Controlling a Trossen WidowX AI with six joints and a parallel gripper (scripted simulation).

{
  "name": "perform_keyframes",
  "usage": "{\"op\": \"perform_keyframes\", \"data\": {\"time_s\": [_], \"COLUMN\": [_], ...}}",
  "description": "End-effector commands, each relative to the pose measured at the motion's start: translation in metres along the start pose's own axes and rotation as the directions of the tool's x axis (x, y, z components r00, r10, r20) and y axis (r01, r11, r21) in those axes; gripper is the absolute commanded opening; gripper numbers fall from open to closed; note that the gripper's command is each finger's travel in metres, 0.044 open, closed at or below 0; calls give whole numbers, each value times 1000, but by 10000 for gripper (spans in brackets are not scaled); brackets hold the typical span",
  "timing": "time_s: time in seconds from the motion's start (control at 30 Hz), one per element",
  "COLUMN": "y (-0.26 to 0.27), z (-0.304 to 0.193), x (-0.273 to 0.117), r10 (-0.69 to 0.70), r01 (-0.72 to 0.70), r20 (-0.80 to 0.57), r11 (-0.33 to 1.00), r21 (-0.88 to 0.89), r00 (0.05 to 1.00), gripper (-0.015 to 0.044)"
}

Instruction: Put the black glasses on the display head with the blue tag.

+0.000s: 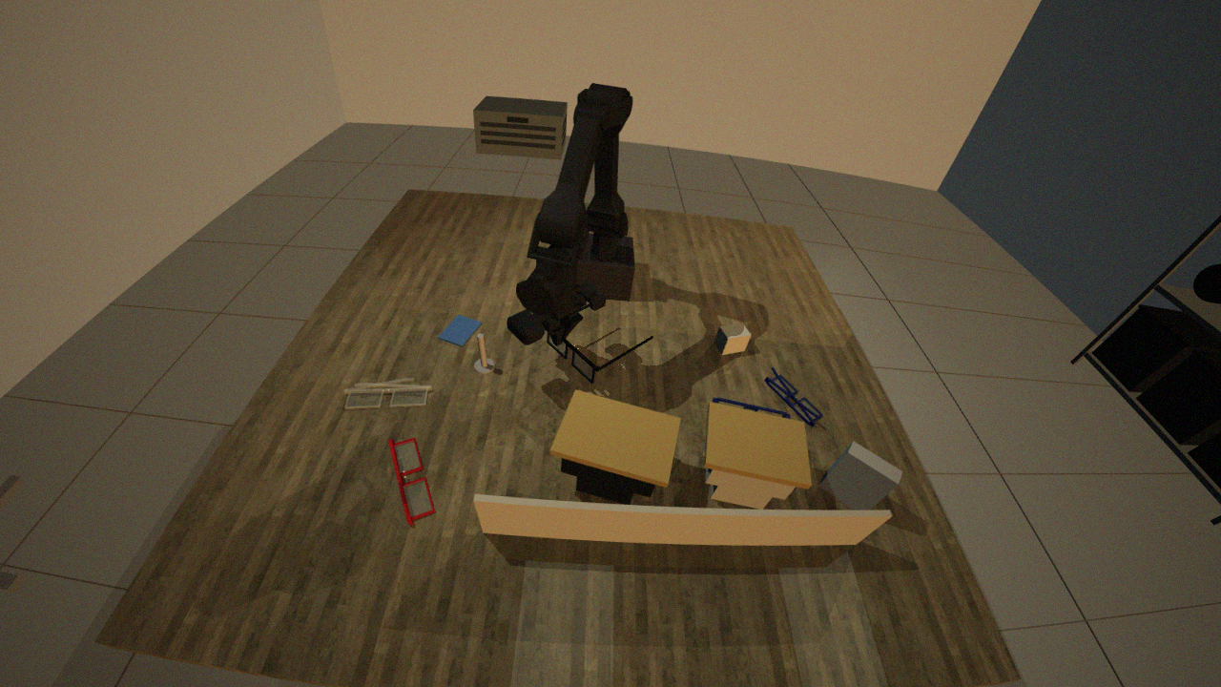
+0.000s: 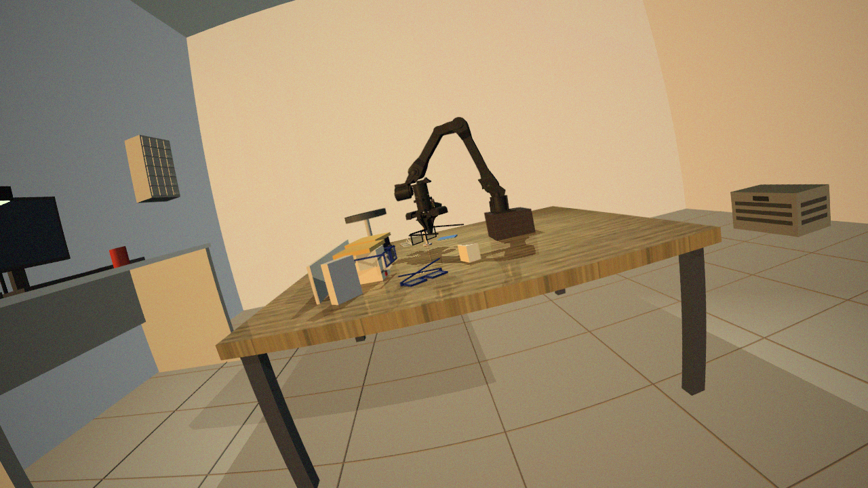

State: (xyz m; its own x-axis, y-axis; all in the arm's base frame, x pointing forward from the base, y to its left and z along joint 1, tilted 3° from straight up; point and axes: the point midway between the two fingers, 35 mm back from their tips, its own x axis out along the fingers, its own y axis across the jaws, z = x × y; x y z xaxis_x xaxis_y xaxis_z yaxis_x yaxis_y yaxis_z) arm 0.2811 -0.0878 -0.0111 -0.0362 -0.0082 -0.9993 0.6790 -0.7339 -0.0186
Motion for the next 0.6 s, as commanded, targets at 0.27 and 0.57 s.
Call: {"op": "perform_keyframes", "data": {"time_s": [0.27, 0.57], "y": [-2, -3], "z": [0, 1], "x": [15, 25], "r10": [-2, -2], "r01": [2, 2], "r20": [-3, -3], "r11": [1000, 1000], "r21": [4, 4], "r00": [1000, 1000], "gripper": [0, 0]}}
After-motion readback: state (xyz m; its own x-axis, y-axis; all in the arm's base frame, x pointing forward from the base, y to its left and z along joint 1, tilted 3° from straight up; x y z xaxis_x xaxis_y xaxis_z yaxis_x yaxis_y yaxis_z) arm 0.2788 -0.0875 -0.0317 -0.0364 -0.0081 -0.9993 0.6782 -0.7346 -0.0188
